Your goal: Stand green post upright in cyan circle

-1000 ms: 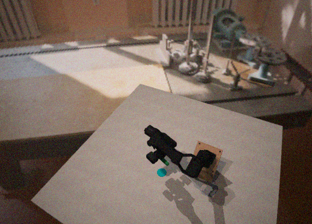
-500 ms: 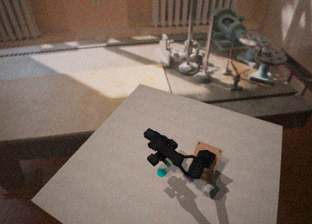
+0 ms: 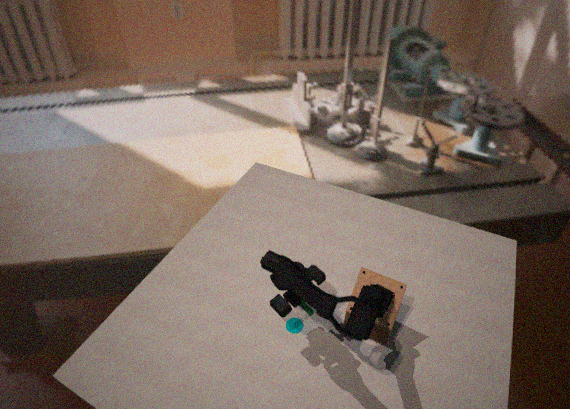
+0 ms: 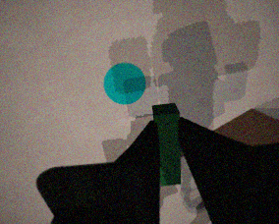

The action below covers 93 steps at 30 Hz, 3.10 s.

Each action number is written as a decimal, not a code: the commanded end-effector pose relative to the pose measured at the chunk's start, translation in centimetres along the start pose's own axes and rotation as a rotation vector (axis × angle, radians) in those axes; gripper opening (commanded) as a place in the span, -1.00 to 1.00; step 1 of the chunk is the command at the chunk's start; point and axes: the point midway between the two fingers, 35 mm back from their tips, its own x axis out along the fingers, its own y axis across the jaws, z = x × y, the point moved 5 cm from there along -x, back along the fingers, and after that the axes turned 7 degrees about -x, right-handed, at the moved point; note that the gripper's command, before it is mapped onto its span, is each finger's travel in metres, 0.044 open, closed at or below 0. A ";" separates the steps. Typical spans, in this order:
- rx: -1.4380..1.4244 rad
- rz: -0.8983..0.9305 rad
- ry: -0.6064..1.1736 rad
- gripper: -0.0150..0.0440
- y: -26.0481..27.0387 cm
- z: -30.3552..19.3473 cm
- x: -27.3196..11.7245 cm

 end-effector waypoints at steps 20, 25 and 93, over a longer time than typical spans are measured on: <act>-0.005 -0.137 -0.038 -0.42 -0.2 -0.7 1.4; -0.007 -0.166 -0.050 -0.42 -0.2 -0.9 1.6; -0.029 -0.459 -0.321 -0.42 -0.4 -2.3 4.2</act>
